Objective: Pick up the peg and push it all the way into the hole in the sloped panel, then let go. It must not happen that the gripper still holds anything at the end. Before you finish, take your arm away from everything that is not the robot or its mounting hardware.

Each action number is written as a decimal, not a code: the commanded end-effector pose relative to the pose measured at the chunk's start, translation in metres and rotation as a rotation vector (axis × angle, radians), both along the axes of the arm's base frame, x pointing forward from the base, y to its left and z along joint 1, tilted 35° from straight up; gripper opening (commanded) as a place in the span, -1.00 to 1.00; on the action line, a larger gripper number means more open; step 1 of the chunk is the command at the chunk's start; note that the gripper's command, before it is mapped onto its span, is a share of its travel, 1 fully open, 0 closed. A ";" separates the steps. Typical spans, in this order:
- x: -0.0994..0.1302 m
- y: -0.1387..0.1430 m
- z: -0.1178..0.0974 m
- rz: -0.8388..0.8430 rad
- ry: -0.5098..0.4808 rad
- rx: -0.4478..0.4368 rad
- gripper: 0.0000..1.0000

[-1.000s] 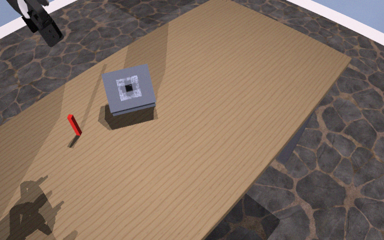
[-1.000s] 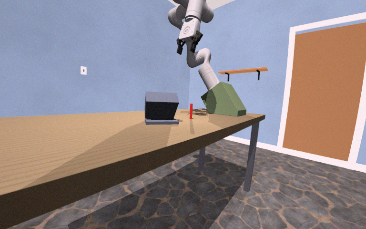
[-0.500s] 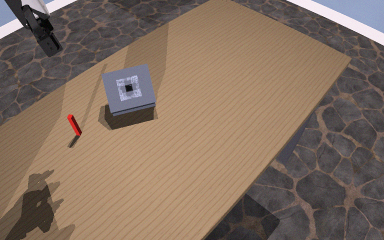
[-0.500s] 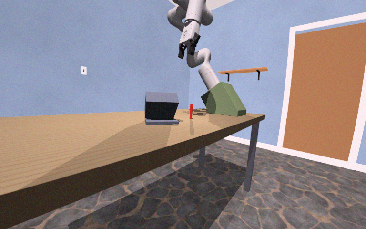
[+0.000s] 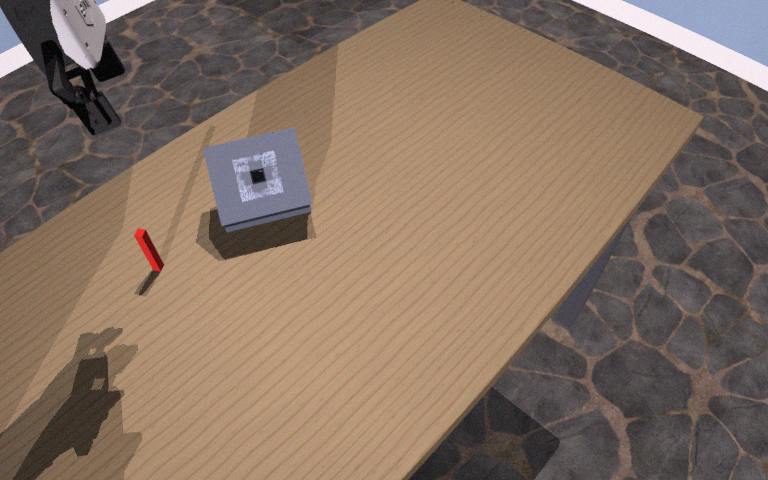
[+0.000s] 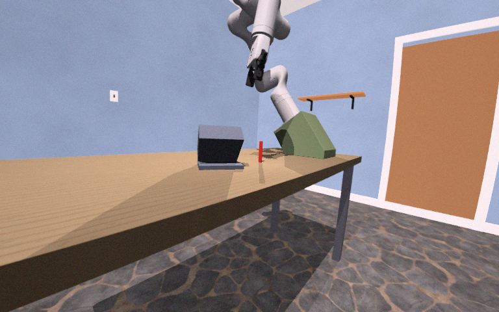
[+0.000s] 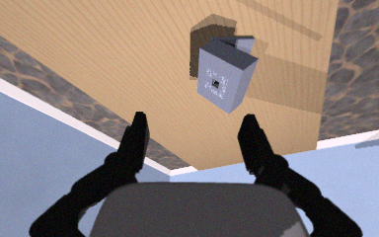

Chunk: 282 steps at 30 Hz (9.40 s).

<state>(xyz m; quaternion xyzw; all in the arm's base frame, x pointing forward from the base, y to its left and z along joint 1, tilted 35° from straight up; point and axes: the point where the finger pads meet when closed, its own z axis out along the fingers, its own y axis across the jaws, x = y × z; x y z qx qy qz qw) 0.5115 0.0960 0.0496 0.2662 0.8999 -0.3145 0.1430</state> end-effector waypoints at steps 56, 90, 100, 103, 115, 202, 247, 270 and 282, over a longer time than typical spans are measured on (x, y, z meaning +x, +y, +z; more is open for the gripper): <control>-0.009 -0.042 -0.090 -0.922 -0.667 0.107 1.00; -0.025 -0.066 -0.142 -1.472 -1.040 0.119 1.00; -0.032 -0.073 -0.158 -1.644 -1.155 0.111 1.00; -0.032 -0.073 -0.158 -1.647 -1.158 0.111 1.00; -0.033 -0.082 -0.172 -1.647 -1.158 0.111 1.00; -0.011 -0.073 -0.135 -1.609 -1.152 0.159 -1.00; 0.063 -0.113 -0.096 -1.401 -1.115 0.352 -1.00; 0.086 -0.119 -0.087 -1.268 -1.067 0.447 -1.00; 0.096 -0.120 -0.083 -1.205 -1.041 0.488 -1.00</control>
